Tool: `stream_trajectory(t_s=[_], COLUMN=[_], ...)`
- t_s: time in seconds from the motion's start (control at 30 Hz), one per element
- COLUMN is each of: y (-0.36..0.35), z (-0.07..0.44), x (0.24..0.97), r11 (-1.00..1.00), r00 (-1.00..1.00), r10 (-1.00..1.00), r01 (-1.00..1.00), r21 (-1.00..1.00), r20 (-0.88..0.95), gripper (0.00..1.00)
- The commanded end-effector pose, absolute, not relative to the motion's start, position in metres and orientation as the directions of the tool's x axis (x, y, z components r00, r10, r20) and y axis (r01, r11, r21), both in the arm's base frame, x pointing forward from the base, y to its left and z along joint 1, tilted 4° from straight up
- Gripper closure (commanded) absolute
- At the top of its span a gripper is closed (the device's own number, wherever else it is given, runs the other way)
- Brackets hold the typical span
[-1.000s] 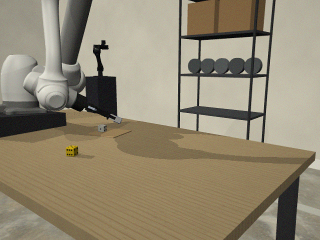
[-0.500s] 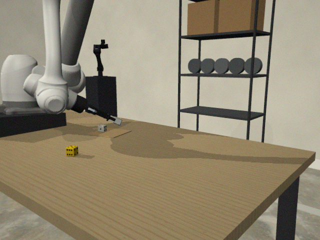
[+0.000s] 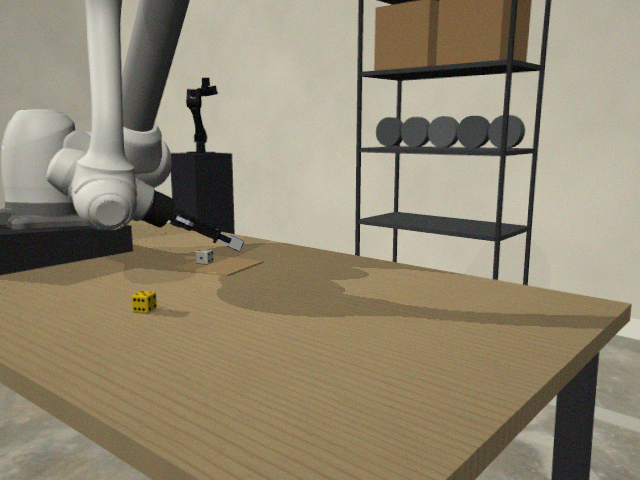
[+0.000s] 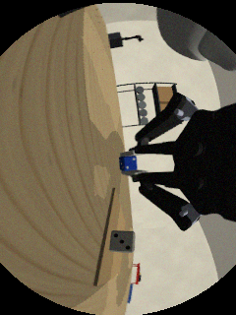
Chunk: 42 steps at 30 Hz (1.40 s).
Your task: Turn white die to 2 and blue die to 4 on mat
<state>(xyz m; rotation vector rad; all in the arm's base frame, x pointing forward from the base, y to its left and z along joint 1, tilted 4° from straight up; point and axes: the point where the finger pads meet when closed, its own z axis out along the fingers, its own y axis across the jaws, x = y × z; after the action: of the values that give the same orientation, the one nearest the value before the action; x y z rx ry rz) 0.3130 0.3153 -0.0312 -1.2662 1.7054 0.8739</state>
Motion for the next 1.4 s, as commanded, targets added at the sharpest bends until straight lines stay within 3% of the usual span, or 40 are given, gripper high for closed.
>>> stream_trajectory(t_s=[0.0,0.87,1.37], y=[0.3159,0.3159,0.3159], z=[-0.0320,-0.0320,-0.0320], x=[0.3145,0.3145,0.3145], r11=[0.256,0.256,0.256], r00=[-0.157,-0.157,-0.157], r10=[-0.396,-0.396,-0.396], r01=[-0.965,-0.965,-0.965], r21=[0.056,0.056,0.056], r20=[-0.905,-0.905,-0.905], gripper=[0.76,0.76,0.65])
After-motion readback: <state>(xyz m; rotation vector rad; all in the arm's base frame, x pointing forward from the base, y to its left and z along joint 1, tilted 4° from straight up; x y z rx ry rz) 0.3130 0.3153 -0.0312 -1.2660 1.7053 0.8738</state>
